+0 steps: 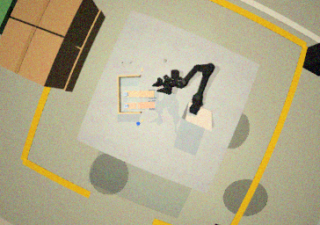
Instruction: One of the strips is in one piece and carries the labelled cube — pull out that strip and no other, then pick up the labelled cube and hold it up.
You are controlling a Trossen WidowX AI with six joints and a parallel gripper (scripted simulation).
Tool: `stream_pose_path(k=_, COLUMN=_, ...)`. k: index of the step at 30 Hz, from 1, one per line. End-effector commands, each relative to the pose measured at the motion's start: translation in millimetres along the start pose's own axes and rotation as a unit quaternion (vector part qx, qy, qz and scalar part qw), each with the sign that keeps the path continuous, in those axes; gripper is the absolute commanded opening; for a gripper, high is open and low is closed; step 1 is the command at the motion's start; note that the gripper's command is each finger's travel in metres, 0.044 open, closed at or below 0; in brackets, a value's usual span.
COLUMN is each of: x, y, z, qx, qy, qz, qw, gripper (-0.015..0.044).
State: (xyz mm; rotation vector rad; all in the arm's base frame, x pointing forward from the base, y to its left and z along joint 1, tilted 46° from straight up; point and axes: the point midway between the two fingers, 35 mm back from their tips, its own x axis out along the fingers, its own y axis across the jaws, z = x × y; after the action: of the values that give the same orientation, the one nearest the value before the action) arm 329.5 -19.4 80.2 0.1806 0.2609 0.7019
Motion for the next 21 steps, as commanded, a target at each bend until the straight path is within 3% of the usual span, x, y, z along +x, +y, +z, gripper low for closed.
stream_pose_path(k=1, x=1.9, y=-0.2, z=-0.6, qx=0.001, qy=0.003, qz=-0.003, qw=1.000, gripper=0.0400)
stream_pose_path(k=11, x=75.6, y=11.8, z=-37.3, qx=-0.032, qy=0.176, qz=-0.188, qw=0.966, gripper=0.0400)
stream_pose_path(k=21, x=81.2, y=64.1, z=-41.4, qx=-0.208, qy=0.286, qz=-0.382, qw=0.854, gripper=0.0400)
